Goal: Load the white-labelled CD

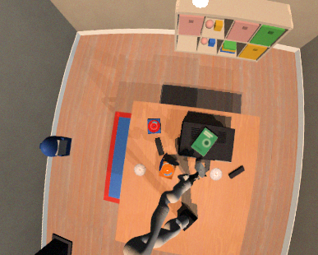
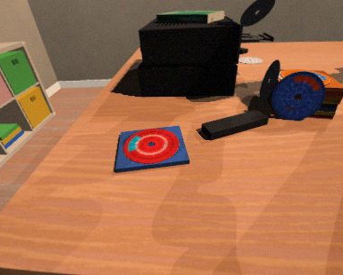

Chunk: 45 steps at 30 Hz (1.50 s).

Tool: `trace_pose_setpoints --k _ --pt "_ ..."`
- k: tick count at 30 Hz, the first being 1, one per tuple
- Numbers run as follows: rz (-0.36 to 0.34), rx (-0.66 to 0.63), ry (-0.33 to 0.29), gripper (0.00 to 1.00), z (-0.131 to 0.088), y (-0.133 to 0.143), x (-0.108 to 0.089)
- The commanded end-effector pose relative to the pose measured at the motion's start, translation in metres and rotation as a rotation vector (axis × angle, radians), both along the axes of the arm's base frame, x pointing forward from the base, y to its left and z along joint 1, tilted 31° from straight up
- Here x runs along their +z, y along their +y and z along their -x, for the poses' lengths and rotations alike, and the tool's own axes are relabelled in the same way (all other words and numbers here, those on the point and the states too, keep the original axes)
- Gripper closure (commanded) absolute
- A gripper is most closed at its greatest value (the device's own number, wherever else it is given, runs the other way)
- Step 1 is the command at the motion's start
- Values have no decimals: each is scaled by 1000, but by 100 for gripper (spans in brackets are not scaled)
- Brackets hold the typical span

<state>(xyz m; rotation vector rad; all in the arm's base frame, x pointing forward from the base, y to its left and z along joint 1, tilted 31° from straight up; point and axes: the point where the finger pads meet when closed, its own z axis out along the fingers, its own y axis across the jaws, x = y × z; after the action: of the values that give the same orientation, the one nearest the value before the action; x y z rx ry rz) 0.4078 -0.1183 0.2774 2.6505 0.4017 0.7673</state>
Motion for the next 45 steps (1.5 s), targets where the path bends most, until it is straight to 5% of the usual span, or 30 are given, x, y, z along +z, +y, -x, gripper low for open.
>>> trace_pose_setpoints --k 1,45 --pt "10 -4 -4 89 1 2 -1" --pt "103 -57 -44 89 3 16 -8"
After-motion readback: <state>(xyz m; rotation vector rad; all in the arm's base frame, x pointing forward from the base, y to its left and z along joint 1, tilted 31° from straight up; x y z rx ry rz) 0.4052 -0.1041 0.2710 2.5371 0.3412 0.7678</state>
